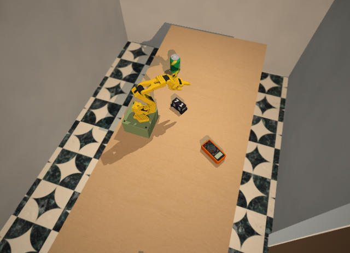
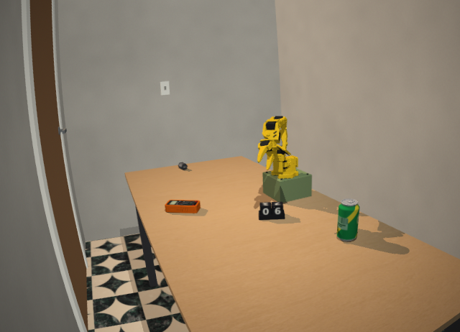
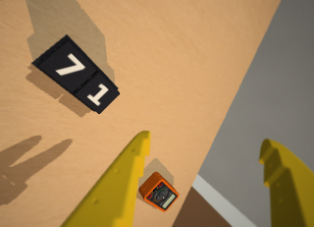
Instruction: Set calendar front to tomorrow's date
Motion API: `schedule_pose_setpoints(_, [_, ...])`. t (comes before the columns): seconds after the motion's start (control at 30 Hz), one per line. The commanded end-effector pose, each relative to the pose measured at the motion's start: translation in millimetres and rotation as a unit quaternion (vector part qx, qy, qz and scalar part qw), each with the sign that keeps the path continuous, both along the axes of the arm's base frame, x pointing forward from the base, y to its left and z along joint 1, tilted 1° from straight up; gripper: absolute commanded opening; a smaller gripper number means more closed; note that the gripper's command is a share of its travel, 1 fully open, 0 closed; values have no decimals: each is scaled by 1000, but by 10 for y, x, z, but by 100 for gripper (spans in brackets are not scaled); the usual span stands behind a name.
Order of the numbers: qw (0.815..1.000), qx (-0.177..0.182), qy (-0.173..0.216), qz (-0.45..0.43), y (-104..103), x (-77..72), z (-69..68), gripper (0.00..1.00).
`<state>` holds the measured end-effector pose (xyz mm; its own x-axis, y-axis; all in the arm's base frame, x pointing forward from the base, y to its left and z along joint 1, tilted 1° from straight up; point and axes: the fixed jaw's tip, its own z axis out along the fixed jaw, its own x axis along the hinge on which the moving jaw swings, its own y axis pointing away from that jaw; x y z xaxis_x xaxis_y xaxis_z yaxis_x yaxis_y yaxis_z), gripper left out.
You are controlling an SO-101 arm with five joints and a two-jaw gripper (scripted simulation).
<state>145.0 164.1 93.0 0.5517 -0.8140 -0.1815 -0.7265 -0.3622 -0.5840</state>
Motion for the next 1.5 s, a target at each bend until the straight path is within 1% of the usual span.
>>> schedule_pose_setpoints(0.0, [995, 28, 53, -77, 33, 13, 19, 35])
schedule_pose_setpoints(0.17, [978, 68, 106, -169, 82, 39, 39, 35])
schedule_pose_setpoints(0.23, [978, 68, 106, -169, 82, 39, 39, 35])
schedule_pose_setpoints(0.3, [967, 84, 127, -205, 101, 50, 47, 35])
schedule_pose_setpoints(0.4, [948, 106, 157, -257, 130, 68, 58, 35])
schedule_pose_setpoints(0.5, [924, 128, 185, -308, 158, 88, 68, 35])
schedule_pose_setpoints(0.6, [898, 148, 211, -357, 185, 108, 77, 35])
schedule_pose_setpoints(0.73, [858, 174, 243, -419, 220, 136, 87, 35])
schedule_pose_setpoints(0.8, [858, 174, 243, -419, 220, 136, 87, 35])
schedule_pose_setpoints(1.0, [790, 208, 285, -502, 268, 180, 99, 35])
schedule_pose_setpoints(1.3, [681, 249, 332, -603, 327, 244, 108, 35])
schedule_pose_setpoints(1.37, [681, 249, 332, -603, 327, 244, 108, 35])
schedule_pose_setpoints(1.47, [644, 261, 344, -631, 343, 264, 109, 35])
